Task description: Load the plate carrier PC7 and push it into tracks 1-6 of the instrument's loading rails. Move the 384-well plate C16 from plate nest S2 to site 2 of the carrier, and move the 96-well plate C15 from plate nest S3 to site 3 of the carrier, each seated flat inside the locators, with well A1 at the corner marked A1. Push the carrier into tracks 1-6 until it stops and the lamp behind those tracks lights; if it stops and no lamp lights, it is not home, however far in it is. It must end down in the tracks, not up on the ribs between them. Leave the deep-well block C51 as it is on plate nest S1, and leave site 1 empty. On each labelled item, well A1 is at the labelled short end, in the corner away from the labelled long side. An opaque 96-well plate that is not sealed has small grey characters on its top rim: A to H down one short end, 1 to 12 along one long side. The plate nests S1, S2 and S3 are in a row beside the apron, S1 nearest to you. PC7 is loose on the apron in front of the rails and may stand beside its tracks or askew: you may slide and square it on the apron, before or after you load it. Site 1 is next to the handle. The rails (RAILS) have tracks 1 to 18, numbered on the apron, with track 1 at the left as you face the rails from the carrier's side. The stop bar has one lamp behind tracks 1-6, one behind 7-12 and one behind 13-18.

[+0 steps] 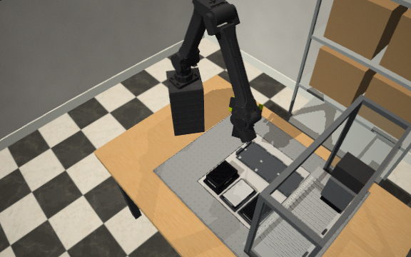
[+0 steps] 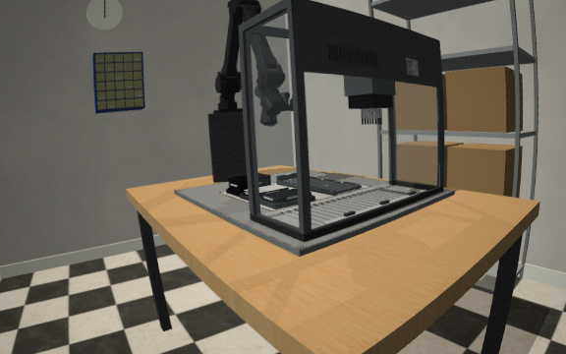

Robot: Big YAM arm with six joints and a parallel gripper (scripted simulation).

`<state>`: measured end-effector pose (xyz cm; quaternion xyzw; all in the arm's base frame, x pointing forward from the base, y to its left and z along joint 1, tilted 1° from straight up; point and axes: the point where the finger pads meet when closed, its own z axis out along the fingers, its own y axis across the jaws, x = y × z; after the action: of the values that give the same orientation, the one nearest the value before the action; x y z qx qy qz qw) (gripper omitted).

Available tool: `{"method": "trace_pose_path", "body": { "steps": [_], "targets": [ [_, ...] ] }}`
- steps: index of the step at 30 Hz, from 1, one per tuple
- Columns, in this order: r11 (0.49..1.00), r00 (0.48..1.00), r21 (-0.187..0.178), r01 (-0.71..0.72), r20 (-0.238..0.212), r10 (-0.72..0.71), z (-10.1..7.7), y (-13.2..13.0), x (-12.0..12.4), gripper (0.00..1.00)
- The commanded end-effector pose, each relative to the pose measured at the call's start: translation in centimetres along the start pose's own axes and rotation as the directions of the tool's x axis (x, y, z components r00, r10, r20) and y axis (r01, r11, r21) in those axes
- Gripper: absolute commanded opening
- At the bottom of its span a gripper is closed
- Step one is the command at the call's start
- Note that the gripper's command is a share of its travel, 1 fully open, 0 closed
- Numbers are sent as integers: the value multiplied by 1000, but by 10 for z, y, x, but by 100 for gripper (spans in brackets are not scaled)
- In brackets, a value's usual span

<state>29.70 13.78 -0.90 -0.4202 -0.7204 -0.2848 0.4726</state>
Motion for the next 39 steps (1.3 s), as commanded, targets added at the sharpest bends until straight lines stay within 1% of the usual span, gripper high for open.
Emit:
{"method": "trace_pose_path", "body": {
  "steps": [1, 2, 3, 4, 5, 6, 7, 9, 10, 11, 12, 13, 14, 15, 16, 17, 18, 19, 20, 21, 22, 23, 24, 26, 27, 28, 29, 30, 31, 32, 33, 34, 36, 37, 38, 39],
  "targets": [
    [988, 986, 9, 153, 71, -153, -9, 14, -6, 100],
    [985, 982, 33, 168, 80, -171, -3, 6, -3, 100],
    [981, 977, 48, 189, 95, -193, -2, 5, -3, 100],
    [973, 966, 60, 224, 121, -230, -7, 11, -9, 100],
    [969, 960, 70, 239, 136, -246, -10, 13, -22, 100],
    [962, 950, 86, 261, 153, -271, -10, 11, -23, 100],
    [954, 943, 110, 277, 161, -292, -5, 4, -19, 100],
    [954, 943, 110, 277, 161, -292, -5, 4, -19, 100],
    [948, 932, 117, 295, 183, -312, -13, 13, -34, 100],
    [944, 926, 126, 303, 196, -324, -16, 11, -44, 100],
    [935, 913, 146, 324, 211, -349, -16, 11, -47, 100],
    [918, 894, 180, 354, 222, -389, -10, 5, -35, 100],
    [902, 869, 194, 386, 251, -426, -19, 16, -41, 100],
    [901, 867, 206, 382, 256, -427, -21, 15, -57, 100],
    [885, 846, 227, 406, 273, -458, -24, 17, -58, 100],
    [872, 833, 255, 418, 276, -480, -17, 7, -51, 100],
    [859, 816, 274, 432, 288, -502, -17, 8, -51, 100],
    [846, 798, 294, 445, 300, -523, -20, 9, -56, 100],
    [823, 759, 311, 474, 329, -562, -32, 26, -62, 100],
    [814, 746, 330, 478, 336, -575, -34, 25, -69, 100],
    [804, 740, 354, 478, 331, -585, -26, 12, -66, 100],
    [786, 706, 370, 495, 356, -612, -37, 24, -71, 100],
    [785, 703, 382, 488, 362, -613, -42, 25, -87, 100],
    [785, 703, 382, 488, 362, -613, -42, 25, -87, 100],
    [773, 693, 407, 488, 357, -626, -38, 16, -89, 100],
    [744, 655, 437, 507, 366, -661, -36, 18, -80, 100],
    [728, 633, 458, 511, 374, -679, -41, 21, -84, 100],
    [706, 585, 475, 525, 400, -705, -56, 40, -88, 100],
    [699, 575, 492, 519, 403, -712, -59, 38, -98, 100],
    [679, 563, 520, 518, 391, -728, -49, 26, -92, 100],
    [663, 539, 540, 519, 395, -744, -49, 26, -92, 100],
    [647, 515, 561, 517, 400, -759, -54, 29, -96, 100],
    [605, 434, 602, 521, 424, -795, -74, 53, -101, 100],
    [597, 440, 621, 508, 408, -800, -63, 35, -103, 100],
    [581, 416, 641, 502, 410, -812, -68, 38, -106, 100],
    [570, 373, 655, 496, 432, -821, -85, 53, -110, 100]
  ]
}}
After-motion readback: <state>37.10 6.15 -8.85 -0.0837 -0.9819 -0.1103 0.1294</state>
